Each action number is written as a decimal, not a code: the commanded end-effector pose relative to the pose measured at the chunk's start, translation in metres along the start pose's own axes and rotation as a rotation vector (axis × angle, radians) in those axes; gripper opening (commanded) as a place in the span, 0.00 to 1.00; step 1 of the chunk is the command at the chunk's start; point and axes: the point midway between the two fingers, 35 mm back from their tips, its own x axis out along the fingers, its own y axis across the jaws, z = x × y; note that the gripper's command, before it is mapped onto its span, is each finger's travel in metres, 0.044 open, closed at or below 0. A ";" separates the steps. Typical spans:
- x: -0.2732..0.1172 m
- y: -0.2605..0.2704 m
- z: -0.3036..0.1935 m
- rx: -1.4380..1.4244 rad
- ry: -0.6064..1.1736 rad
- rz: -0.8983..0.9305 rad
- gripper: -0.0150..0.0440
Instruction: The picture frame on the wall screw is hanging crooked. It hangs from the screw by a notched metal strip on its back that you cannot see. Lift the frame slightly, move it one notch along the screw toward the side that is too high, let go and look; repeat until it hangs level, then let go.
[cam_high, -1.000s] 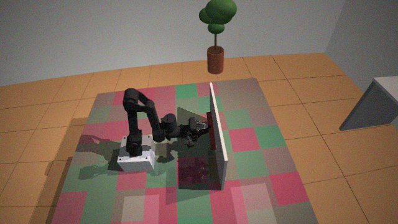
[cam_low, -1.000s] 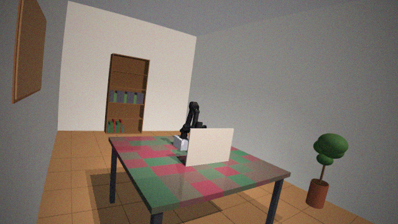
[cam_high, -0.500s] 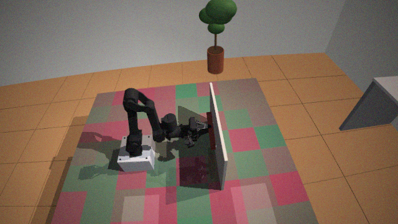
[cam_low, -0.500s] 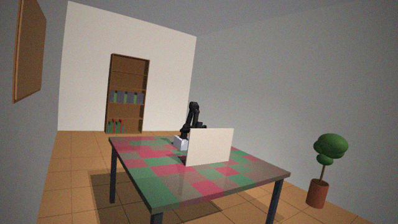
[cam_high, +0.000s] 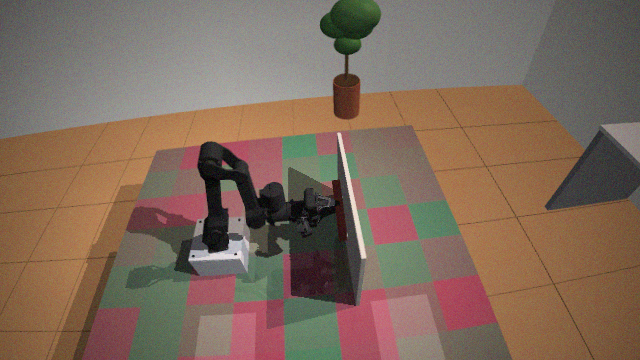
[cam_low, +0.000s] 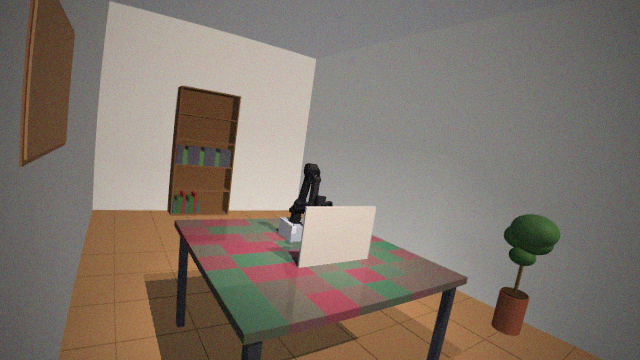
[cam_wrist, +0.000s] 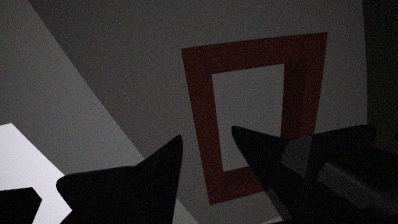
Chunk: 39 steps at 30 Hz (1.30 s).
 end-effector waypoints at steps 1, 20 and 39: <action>0.002 0.001 -0.001 -0.001 0.005 0.004 0.69; 0.002 0.002 -0.001 -0.001 0.005 0.004 0.69; 0.002 0.002 -0.002 -0.001 0.005 0.004 0.32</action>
